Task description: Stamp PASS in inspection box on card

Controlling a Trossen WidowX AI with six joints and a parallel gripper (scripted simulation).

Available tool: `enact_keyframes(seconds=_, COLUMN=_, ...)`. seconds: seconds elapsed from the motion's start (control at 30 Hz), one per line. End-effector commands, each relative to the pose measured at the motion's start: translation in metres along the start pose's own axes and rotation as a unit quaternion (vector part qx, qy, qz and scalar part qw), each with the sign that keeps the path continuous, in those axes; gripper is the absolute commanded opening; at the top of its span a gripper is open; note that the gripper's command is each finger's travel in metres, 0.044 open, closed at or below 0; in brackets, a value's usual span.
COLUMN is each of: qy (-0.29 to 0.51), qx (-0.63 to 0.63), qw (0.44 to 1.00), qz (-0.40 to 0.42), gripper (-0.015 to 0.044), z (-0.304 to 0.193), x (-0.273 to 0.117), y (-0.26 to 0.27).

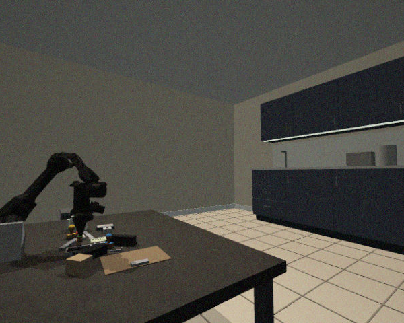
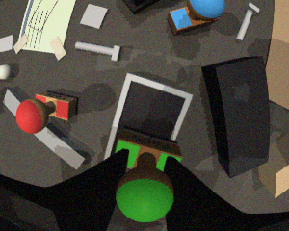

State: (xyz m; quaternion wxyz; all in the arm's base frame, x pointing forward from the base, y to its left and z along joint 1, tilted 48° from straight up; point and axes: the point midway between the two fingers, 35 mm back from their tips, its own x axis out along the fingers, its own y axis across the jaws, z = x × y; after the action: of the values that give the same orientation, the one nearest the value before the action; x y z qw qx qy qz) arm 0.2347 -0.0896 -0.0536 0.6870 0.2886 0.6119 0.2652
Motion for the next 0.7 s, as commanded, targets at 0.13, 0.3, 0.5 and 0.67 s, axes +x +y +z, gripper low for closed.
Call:
enact_keyframes(seconds=0.13, qy=0.000, qx=0.003, qw=1.000, qz=0.004, gripper=0.0000, z=-0.001, x=0.007, y=0.001)
enact_keyframes(seconds=0.3, qy=0.000, qx=0.003, qw=1.000, qz=0.004, gripper=0.0000, z=-0.001, x=0.010, y=0.001)
enact_keyframes(seconds=0.5, qy=0.000, qx=0.003, qw=1.000, qz=0.004, gripper=0.0000, z=-0.001, x=0.014, y=0.001)
enact_keyframes(seconds=0.67, qy=0.000, qx=0.003, qw=1.000, qz=0.005, gripper=0.0000, z=-0.001, x=0.018, y=0.002)
